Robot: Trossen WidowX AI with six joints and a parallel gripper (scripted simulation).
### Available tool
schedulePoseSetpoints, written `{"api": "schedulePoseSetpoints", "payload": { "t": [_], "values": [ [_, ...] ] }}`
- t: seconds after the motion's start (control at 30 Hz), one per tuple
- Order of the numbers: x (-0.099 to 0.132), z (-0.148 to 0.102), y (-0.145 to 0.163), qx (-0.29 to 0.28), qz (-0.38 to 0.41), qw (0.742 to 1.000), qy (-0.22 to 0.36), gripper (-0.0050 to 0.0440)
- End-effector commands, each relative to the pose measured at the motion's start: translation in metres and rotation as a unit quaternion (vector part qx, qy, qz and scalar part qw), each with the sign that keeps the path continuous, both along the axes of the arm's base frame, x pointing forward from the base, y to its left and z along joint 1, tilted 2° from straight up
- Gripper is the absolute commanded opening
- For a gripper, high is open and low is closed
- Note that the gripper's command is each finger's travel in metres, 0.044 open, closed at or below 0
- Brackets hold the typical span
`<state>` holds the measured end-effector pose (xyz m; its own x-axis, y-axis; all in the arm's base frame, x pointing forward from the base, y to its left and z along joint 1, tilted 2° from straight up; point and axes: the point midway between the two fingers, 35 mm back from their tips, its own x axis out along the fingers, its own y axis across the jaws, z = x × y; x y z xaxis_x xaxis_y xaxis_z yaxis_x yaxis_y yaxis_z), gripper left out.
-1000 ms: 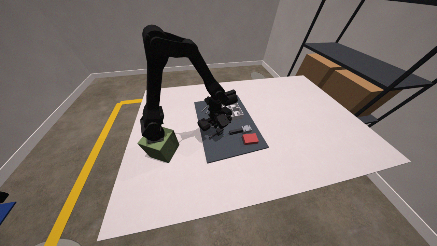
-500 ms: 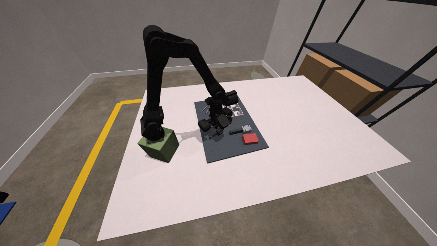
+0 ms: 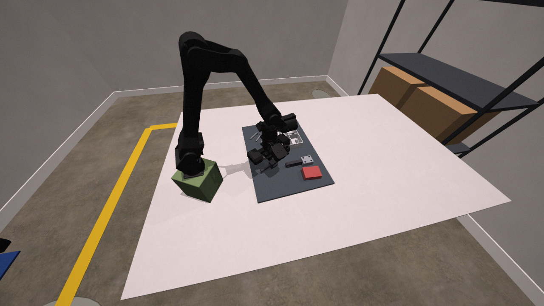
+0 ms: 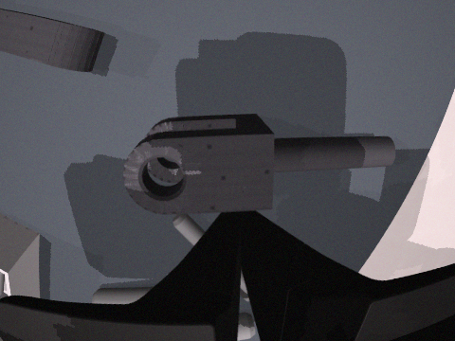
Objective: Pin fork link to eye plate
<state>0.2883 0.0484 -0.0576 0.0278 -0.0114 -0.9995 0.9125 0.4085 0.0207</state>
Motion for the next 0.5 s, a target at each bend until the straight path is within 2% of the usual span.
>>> {"api": "schedulePoseSetpoints", "payload": {
  "t": [0.0,0.47],
  "values": [
    [0.0009,-0.0002,-0.0023,-0.003,0.001,1.000,0.000,0.0000],
    [0.0016,0.0014,-0.0039,-0.003,0.001,1.000,0.000,0.0000]
  ]
}}
